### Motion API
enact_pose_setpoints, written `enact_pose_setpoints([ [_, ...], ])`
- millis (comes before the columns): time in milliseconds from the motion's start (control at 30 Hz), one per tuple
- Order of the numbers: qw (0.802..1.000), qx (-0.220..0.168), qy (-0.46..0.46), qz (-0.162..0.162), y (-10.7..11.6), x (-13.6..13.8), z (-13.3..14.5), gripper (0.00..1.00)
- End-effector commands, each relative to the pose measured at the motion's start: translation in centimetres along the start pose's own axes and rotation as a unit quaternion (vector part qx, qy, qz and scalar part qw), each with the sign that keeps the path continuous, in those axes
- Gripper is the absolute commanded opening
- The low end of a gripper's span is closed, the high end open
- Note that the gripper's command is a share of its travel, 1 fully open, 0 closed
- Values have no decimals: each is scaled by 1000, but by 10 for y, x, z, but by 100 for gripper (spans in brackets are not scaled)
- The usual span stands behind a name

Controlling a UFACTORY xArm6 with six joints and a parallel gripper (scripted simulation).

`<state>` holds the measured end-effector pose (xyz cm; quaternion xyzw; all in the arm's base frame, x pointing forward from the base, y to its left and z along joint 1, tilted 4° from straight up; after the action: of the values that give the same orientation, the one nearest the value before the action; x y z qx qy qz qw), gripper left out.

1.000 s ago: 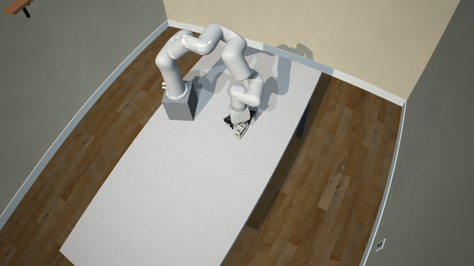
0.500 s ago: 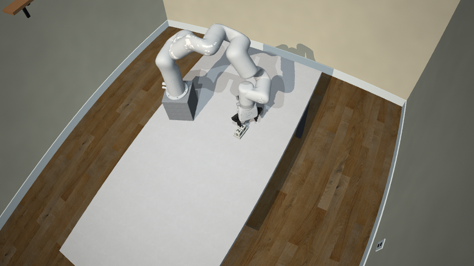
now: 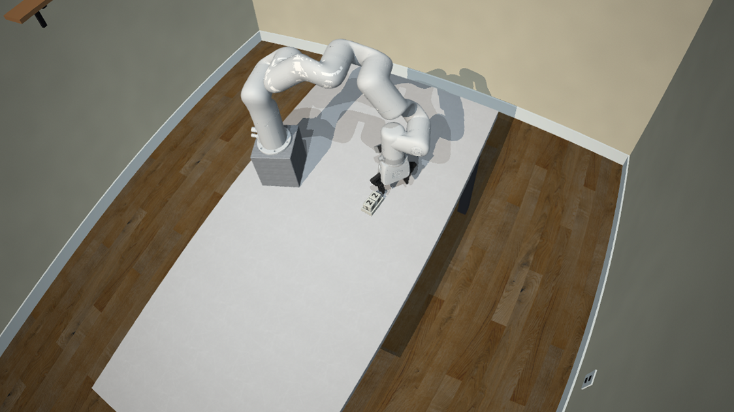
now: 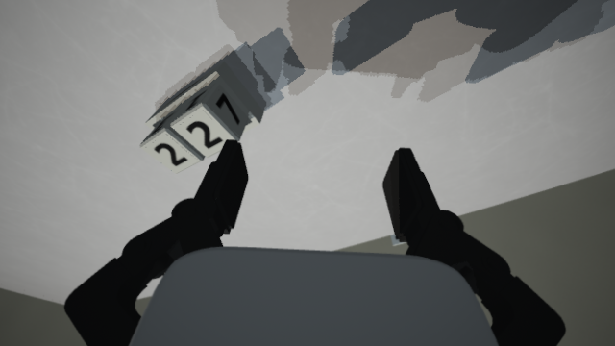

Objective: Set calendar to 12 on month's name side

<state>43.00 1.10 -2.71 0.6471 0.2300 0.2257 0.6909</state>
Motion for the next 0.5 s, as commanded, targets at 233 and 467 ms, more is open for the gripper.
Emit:
enact_pose_setpoints([
  [233,1000,1,31,-1,1,31,1,100],
  [467,999,1,45,-1,1,42,1,100],
])
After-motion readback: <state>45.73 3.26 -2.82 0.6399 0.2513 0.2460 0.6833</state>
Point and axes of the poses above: the point where the finger pads meet when closed, its own y axis back along the fingers, its own x axis across the jaws, z = x × y, the point moved 9 cm from there along y, back along the fingers, and after that the axes turned 5 degrees about -y, right-handed, at the moved point
